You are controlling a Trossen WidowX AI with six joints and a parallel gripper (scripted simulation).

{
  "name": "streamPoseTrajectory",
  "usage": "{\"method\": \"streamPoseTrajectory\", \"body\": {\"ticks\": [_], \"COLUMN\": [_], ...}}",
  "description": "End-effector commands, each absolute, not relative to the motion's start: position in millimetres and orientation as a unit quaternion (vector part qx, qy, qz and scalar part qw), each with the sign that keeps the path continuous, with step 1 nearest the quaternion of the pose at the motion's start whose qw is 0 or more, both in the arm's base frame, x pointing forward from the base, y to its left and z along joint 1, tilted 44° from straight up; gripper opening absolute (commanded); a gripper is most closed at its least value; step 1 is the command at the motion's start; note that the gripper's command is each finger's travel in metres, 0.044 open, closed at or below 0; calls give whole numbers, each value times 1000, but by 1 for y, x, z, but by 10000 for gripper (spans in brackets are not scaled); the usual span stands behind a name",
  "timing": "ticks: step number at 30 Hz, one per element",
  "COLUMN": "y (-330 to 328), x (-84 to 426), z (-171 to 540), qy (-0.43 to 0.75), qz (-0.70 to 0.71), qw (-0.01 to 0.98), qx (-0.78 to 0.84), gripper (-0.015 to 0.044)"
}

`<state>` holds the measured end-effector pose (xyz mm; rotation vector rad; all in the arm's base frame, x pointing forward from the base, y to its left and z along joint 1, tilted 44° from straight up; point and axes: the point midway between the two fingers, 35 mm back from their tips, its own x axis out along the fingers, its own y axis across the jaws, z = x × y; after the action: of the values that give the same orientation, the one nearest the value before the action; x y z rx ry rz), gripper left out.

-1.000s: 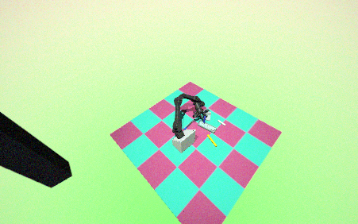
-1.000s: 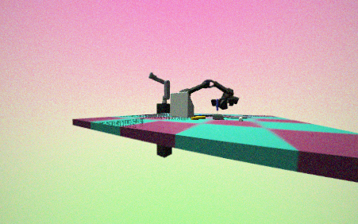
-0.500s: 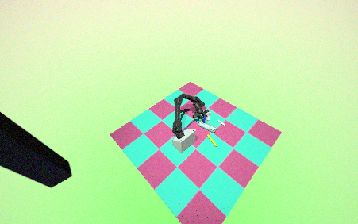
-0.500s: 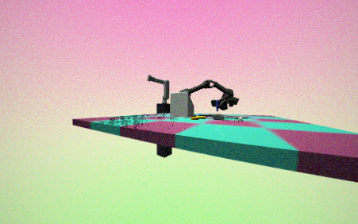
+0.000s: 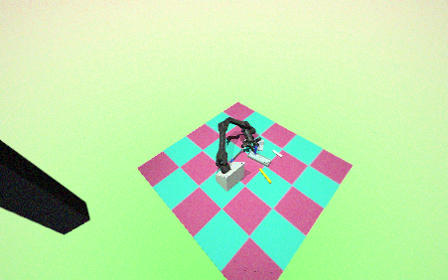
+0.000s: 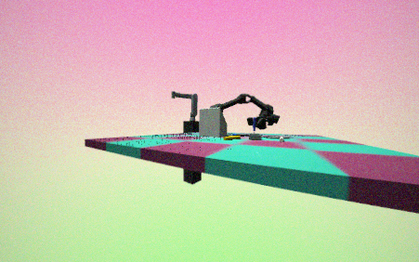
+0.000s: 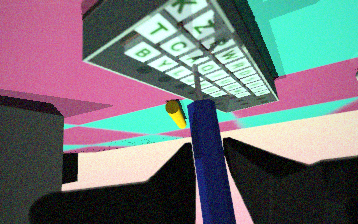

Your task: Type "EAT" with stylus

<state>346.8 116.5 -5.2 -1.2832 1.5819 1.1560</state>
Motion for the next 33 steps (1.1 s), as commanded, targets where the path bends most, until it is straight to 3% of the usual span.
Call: {"method": "streamPoseTrajectory", "body": {"ticks": [1, 33], "y": [119, 106], "x": [347, 347], "z": [-7, 6], "qy": [622, 622], "qz": [455, 455], "qw": [392, 392], "qx": [-502, -503], "gripper": [81, 81]}}
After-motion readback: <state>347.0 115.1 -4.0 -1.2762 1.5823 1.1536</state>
